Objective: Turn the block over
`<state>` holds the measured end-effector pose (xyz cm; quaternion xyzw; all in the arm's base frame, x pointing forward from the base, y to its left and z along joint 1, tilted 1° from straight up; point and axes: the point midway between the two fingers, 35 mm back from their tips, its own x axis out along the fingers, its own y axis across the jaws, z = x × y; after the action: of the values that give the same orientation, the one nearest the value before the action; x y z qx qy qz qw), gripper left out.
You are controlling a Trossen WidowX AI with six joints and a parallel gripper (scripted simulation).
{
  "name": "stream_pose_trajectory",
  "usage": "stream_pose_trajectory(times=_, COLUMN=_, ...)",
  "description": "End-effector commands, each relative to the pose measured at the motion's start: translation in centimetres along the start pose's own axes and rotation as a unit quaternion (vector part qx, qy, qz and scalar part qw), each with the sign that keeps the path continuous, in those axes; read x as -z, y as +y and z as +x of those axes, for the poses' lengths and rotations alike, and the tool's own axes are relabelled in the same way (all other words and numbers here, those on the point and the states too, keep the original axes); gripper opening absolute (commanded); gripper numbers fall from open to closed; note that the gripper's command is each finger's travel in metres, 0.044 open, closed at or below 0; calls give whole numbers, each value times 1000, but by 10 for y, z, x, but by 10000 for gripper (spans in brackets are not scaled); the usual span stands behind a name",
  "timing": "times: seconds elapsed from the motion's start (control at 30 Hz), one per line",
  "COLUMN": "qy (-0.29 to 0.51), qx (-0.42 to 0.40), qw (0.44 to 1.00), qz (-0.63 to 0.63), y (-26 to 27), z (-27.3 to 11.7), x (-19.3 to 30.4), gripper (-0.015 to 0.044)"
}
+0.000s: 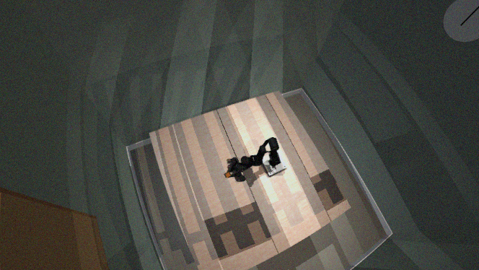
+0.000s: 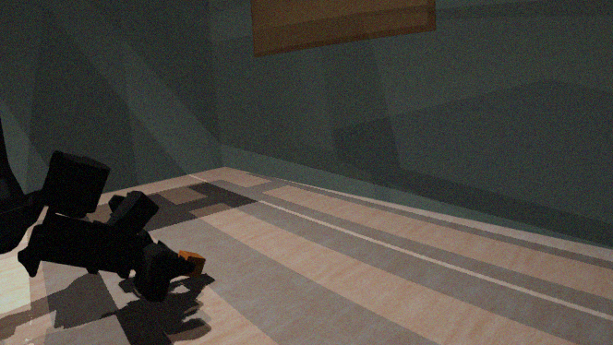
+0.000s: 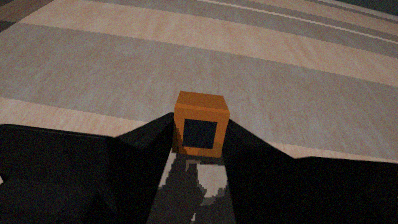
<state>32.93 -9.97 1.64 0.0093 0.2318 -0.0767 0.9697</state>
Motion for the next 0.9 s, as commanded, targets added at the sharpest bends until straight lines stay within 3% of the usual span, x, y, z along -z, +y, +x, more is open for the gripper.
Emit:
stream_pose_trajectory(times=0.0, qy=1, qx=-2, qw=1000, qz=3, y=1, z=0, x=2, gripper=79)
stream_pose_trajectory(times=0.47, qy=1, qx=-2, qw=1000, qz=3, y=1, z=0, x=2, gripper=440)
stream_pose_trajectory(times=0.87, qy=1, qx=-2, qw=1000, qz=3, y=1, z=0, x=2, gripper=440)
